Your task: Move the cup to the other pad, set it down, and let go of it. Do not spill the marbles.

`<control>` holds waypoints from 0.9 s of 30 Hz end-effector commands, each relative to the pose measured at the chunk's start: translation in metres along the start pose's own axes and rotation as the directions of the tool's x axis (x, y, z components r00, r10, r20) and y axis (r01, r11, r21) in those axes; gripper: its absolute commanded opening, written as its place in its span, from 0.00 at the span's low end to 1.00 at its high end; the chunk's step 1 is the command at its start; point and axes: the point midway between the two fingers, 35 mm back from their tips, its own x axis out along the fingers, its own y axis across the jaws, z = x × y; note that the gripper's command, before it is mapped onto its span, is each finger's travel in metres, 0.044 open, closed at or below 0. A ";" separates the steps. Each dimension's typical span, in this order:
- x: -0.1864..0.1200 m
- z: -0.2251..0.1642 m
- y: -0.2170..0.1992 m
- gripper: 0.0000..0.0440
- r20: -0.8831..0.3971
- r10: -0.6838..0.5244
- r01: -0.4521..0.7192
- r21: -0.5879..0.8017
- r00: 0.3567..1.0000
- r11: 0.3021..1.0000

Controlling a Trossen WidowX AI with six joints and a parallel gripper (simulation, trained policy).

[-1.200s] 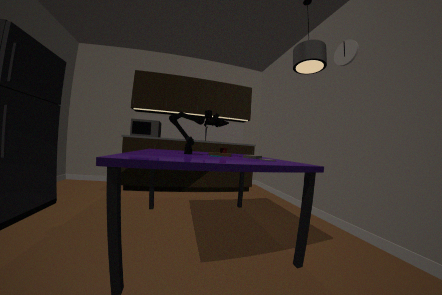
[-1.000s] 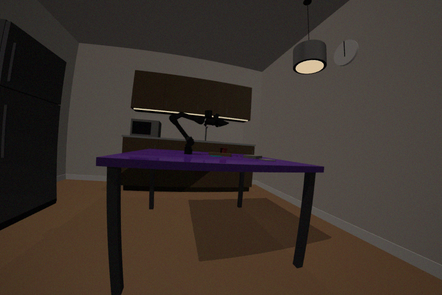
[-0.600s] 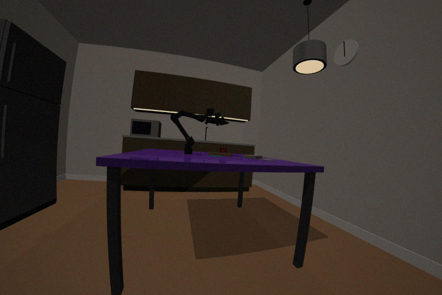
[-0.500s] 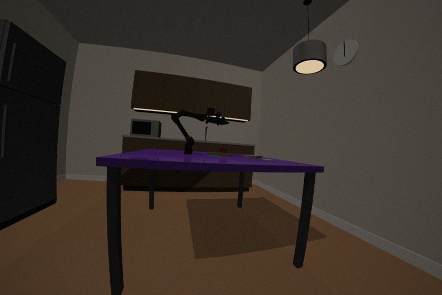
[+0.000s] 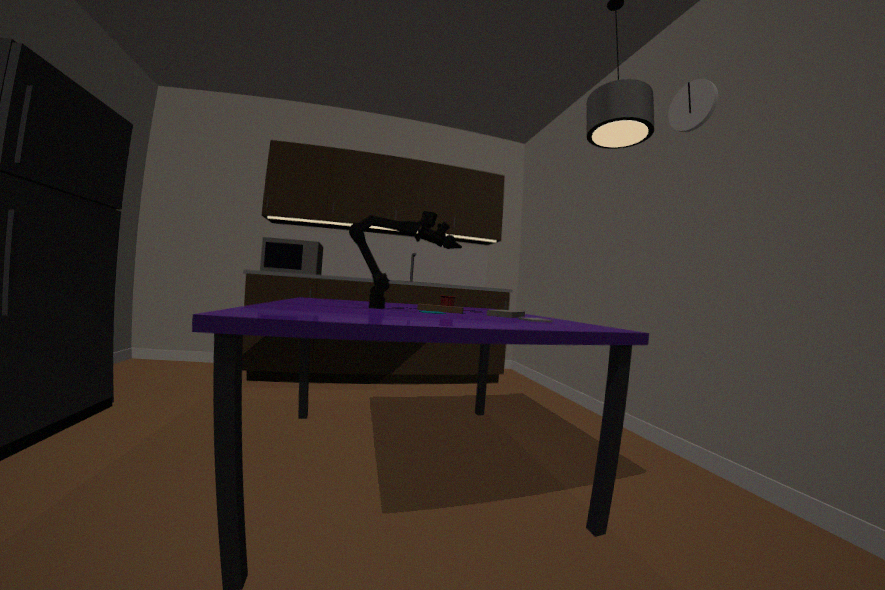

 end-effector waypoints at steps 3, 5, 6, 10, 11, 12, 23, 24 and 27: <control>0.009 0.002 0.008 0.27 -0.068 0.006 -0.001 0.068 0.998 0.998; 0.011 0.002 0.010 0.27 -0.091 0.008 0.000 0.089 0.996 0.996; 0.012 0.002 0.011 0.27 -0.102 0.009 0.001 0.100 0.995 0.995; 0.016 0.002 0.016 0.28 -0.147 0.013 0.009 0.143 0.989 0.990; 0.017 0.002 0.017 0.28 -0.158 0.014 0.011 0.154 0.987 0.988; 0.018 0.002 0.018 0.29 -0.170 0.014 0.014 0.165 0.985 0.986; 0.027 -0.001 0.030 0.32 -0.295 0.018 0.070 0.285 0.955 0.956; 0.028 -0.001 0.031 0.32 -0.306 0.018 0.077 0.295 0.952 0.952; 0.030 -0.002 0.034 0.33 -0.340 0.017 0.100 0.325 0.940 0.940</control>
